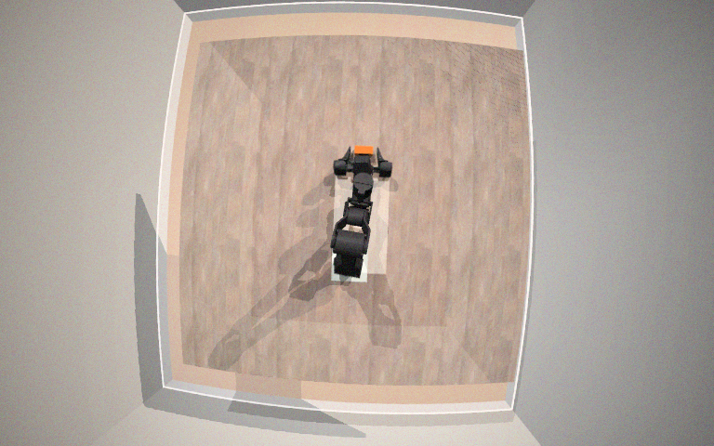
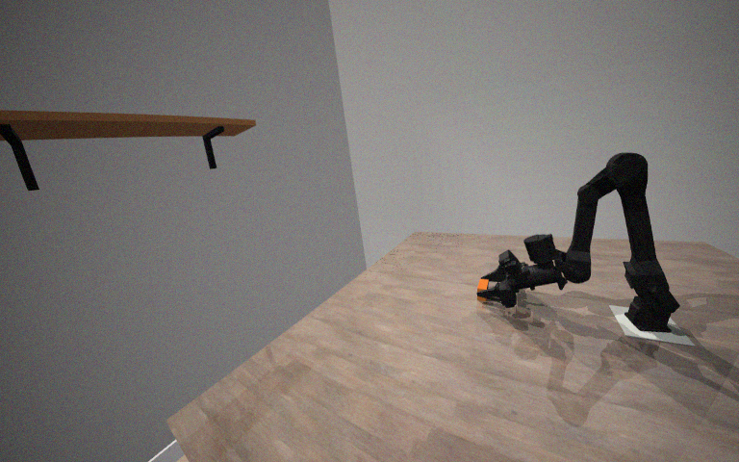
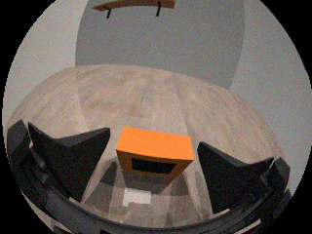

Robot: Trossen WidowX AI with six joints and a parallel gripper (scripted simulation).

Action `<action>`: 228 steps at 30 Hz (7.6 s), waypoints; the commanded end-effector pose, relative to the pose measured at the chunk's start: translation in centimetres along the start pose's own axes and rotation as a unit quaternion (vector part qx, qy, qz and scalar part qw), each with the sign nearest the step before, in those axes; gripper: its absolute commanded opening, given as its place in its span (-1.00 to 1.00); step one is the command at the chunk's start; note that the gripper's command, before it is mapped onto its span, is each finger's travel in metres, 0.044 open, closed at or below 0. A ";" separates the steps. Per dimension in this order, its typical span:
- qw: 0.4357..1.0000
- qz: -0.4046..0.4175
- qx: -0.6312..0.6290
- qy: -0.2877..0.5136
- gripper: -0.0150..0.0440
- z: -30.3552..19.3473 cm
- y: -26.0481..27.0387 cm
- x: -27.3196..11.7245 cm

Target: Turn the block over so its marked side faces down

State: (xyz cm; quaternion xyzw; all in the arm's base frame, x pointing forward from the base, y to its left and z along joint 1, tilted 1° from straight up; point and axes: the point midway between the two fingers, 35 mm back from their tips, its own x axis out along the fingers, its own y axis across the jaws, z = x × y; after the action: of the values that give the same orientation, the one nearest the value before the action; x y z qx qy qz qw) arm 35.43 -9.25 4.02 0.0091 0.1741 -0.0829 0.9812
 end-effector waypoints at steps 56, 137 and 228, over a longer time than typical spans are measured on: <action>0.922 0.003 0.005 0.388 1.00 7.9 -0.2 -2.8; 0.825 0.003 0.002 0.565 0.06 2.6 0.0 1.4; 0.997 0.001 0.006 0.081 -0.49 0.3 -0.2 3.0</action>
State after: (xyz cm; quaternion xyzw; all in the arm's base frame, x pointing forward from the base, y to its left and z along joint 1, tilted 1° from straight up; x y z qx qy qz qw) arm 38.89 -10.13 4.02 0.0188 0.2623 -0.0832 0.9612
